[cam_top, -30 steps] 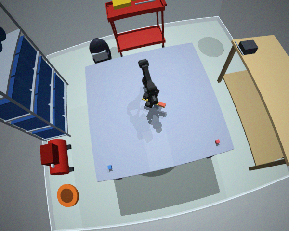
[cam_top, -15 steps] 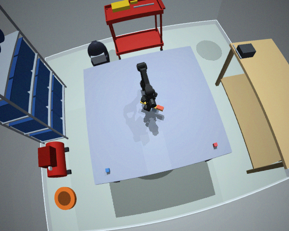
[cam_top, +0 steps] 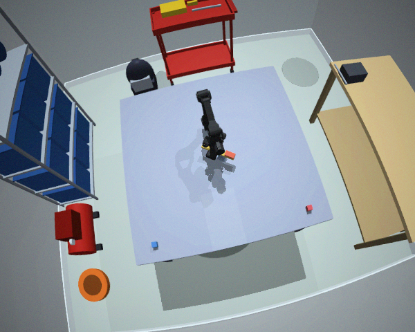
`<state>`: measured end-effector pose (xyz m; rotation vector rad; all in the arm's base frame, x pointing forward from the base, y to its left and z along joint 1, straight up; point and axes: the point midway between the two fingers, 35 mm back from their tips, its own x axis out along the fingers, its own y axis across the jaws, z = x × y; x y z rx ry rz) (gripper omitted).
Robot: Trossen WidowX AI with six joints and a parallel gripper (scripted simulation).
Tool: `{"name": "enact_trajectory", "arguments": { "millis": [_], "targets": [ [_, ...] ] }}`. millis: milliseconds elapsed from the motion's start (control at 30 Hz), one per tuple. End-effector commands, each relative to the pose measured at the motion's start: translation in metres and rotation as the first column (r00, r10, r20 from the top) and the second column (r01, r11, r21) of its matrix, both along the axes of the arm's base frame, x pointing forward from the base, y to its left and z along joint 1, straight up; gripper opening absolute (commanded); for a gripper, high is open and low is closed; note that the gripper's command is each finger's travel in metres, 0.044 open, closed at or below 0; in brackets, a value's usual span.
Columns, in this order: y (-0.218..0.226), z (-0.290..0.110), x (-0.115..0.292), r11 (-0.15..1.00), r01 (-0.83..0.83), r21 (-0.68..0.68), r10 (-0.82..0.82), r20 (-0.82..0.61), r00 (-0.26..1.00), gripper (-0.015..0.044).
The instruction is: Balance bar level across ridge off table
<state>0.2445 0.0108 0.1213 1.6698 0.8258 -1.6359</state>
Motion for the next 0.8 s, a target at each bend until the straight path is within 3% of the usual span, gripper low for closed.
{"name": "enact_trajectory", "arguments": {
  "millis": [0,767],
  "targets": [
    [0.0009,-0.0007,0.0004,1.0,-0.001,0.006,0.001,0.001,1.0,0.0],
    [0.001,-0.0026,0.0005,1.0,-0.001,0.006,0.001,0.001,1.0,0.0]
  ]
}}
